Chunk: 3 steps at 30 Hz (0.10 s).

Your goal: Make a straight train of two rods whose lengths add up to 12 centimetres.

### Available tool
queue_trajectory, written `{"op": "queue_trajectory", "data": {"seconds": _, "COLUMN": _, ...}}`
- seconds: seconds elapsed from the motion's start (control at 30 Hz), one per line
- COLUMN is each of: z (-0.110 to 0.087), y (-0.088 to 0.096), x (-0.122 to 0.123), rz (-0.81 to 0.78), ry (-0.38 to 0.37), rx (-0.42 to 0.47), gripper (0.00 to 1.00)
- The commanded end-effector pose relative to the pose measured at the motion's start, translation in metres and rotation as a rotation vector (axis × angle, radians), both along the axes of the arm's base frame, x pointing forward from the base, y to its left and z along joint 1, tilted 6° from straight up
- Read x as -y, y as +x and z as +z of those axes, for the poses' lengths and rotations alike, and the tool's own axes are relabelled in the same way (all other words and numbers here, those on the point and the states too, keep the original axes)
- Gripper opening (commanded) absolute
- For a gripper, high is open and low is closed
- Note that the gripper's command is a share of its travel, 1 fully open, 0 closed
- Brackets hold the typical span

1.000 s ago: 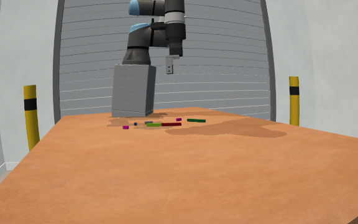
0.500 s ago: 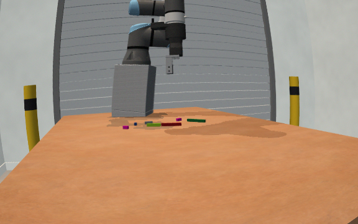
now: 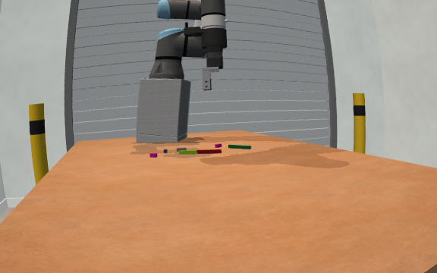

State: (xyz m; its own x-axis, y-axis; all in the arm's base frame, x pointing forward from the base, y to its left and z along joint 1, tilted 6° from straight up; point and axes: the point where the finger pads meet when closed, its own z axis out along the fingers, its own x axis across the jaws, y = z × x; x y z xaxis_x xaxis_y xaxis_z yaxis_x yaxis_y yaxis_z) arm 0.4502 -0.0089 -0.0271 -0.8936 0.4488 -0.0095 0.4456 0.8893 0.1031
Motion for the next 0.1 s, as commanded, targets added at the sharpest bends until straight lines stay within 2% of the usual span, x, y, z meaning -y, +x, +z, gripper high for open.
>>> {"op": "queue_trajectory", "data": {"seconds": 0.0, "z": 0.0004, "y": 0.0004, "x": 0.0001, "rz": 0.000, "ry": 0.000, "rx": 0.001, "gripper": 1.00}}
{"op": "queue_trajectory", "data": {"seconds": 0.07, "z": 0.0004, "y": 0.0004, "x": 0.0001, "rz": 0.000, "ry": 0.000, "rx": 0.001, "gripper": 1.00}}
